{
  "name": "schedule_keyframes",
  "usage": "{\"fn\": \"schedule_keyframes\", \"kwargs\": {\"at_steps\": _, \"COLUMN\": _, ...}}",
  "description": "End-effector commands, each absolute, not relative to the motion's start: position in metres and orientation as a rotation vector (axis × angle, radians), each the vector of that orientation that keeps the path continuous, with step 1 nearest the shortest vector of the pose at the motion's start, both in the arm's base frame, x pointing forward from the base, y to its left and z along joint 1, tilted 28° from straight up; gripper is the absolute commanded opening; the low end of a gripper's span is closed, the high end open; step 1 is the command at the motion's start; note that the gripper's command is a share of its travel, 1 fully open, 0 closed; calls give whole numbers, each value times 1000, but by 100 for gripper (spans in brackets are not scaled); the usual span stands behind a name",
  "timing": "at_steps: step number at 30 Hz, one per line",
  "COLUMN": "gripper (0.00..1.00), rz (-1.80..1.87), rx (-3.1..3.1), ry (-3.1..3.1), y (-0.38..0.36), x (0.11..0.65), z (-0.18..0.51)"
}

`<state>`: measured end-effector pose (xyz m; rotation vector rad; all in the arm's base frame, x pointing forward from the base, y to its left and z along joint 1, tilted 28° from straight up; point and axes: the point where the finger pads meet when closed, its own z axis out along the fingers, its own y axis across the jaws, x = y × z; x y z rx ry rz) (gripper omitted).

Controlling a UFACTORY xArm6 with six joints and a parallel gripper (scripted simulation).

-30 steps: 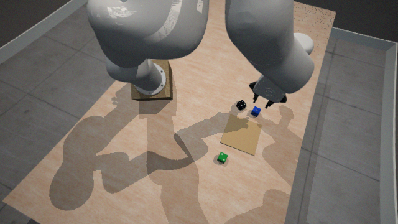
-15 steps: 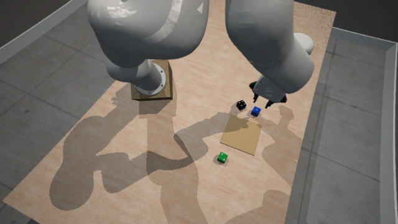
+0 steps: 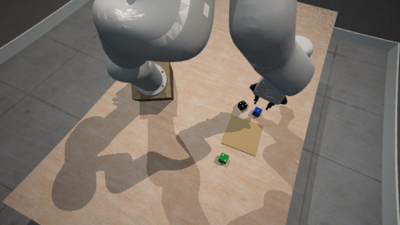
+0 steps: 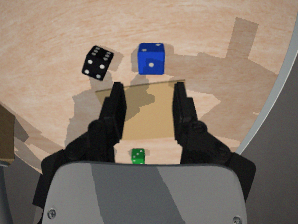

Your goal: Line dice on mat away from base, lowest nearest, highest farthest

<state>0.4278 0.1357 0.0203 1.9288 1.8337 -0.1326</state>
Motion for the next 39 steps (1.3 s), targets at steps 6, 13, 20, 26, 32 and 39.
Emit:
{"fn": "schedule_keyframes", "kwargs": {"at_steps": 6, "gripper": 47, "rz": -128, "rx": 1928, "ry": 1833, "y": 133, "x": 431, "z": 14}}
{"fn": "schedule_keyframes", "kwargs": {"at_steps": 13, "gripper": 47, "rz": -128, "rx": 1928, "ry": 1834, "y": 129, "x": 434, "z": 4}}
{"fn": "schedule_keyframes", "kwargs": {"at_steps": 20, "gripper": 47, "rz": -128, "rx": 1928, "ry": 1833, "y": 125, "x": 436, "z": -5}}
{"fn": "schedule_keyframes", "kwargs": {"at_steps": 26, "gripper": 47, "rz": -128, "rx": 1928, "ry": 1833, "y": 123, "x": 438, "z": -10}}
{"fn": "schedule_keyframes", "kwargs": {"at_steps": 32, "gripper": 47, "rz": -128, "rx": 1928, "ry": 1833, "y": 121, "x": 439, "z": -15}}
{"fn": "schedule_keyframes", "kwargs": {"at_steps": 39, "gripper": 47, "rz": -128, "rx": 1928, "ry": 1833, "y": 120, "x": 440, "z": -17}}
